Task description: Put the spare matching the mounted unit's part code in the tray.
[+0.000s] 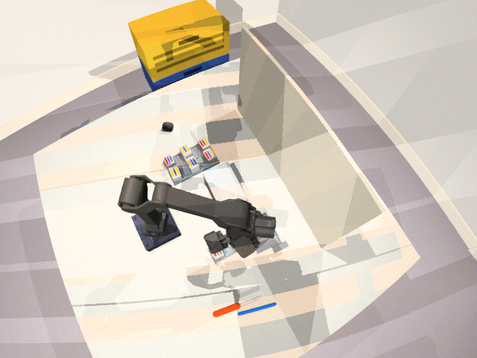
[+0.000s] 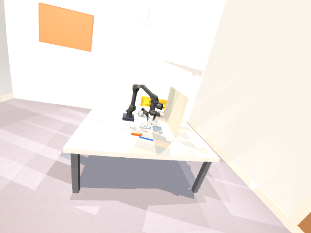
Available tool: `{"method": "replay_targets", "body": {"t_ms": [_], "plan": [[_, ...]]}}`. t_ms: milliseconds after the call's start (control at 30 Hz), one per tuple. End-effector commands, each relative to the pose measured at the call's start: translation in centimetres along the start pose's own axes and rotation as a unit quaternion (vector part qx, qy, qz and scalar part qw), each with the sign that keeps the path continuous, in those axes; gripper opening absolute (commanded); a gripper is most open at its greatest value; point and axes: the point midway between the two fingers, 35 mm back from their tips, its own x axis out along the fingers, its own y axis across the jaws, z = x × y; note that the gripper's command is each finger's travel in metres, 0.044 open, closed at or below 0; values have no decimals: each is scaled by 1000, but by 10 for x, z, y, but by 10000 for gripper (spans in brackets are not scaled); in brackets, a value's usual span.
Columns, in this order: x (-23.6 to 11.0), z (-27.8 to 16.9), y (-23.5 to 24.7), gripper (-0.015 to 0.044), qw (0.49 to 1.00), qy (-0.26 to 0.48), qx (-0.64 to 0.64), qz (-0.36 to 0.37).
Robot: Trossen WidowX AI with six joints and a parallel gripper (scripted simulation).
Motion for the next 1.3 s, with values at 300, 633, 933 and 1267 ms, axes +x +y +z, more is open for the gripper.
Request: {"method": "replay_targets", "body": {"t_ms": [300,633,933,1267], "plan": [[24,0,1,300,1000,4,3,-2],[40,1,1,300,1000,4,3,-2],[55,1,1,300,1000,4,3,-2],[71,0,0,300,1000,4,3,-2]]}}
